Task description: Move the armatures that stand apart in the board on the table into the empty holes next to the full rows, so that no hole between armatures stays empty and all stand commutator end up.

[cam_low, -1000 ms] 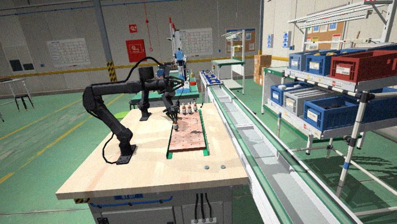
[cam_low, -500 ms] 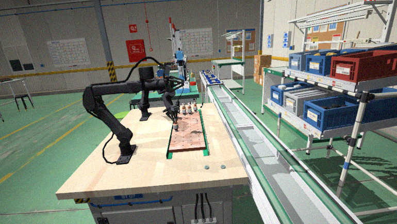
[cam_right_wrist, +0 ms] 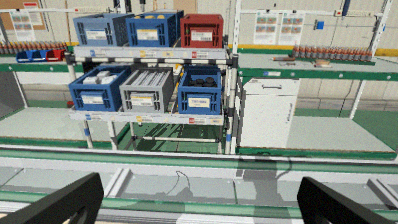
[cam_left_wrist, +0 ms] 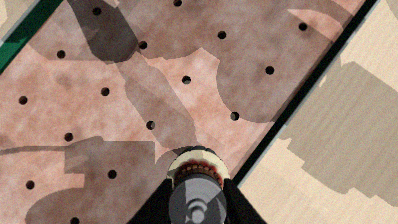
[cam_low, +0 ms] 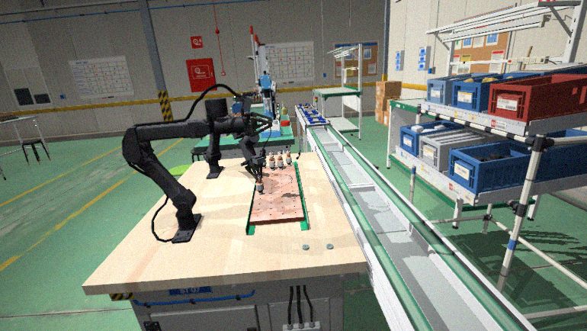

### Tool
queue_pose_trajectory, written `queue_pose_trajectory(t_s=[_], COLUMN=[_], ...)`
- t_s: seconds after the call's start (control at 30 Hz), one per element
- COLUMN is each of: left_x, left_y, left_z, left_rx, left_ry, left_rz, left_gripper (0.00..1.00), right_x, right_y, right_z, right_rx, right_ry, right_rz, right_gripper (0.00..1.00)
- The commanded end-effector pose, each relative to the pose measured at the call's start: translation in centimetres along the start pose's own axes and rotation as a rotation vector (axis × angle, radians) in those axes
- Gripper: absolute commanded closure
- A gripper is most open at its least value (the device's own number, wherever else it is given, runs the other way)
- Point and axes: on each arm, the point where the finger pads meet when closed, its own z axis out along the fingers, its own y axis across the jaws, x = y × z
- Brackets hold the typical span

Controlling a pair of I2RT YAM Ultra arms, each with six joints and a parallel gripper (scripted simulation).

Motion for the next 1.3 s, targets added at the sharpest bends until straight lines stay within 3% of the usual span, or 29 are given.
queue_pose_trajectory(t_s=[0.0, 0.17, 0.47, 0.5, 0.53, 0.6, 1.27], left_x=[-4.9, -6.3, -6.9, -6.6, -3.9, -3.3, -4.4], left_y=[-0.2, -0.2, -0.2, -0.4, -0.5, -0.5, -0.5], left_z=[-4.0, -5.5, -7.8, -7.8, -5.0, -4.2, -5.3], left_rx=[0.003, 0.003, 0.002, 0.009, 0.012, 0.012, 0.012], left_ry=[-0.175, -0.223, -0.186, -0.177, -0.116, -0.093, -0.134], left_rz=[0.003, 0.002, 0.002, 0.004, 0.005, 0.005, 0.005], left_gripper=[0.75, 0.75, 0.75, 0.75, 0.75, 0.74, 0.74], right_x=[-2.5, -2.5, -2.5, -2.5, -2.5, -2.5, -2.5], right_y=[-0.2, -0.2, -0.2, -0.2, -0.2, -0.2, -0.2], right_z=[-0.8, -0.8, -0.8, -0.8, -0.8, -0.8, -0.8], right_rx=[0.012, 0.012, 0.012, 0.012, 0.012, 0.012, 0.012], right_ry=[-0.051, -0.051, -0.051, -0.051, -0.051, -0.051, -0.051], right_rz=[0.011, 0.011, 0.011, 0.011, 0.011, 0.011, 0.011], right_gripper=[0.00, 0.00, 0.00, 0.00, 0.00, 0.00, 0.00])
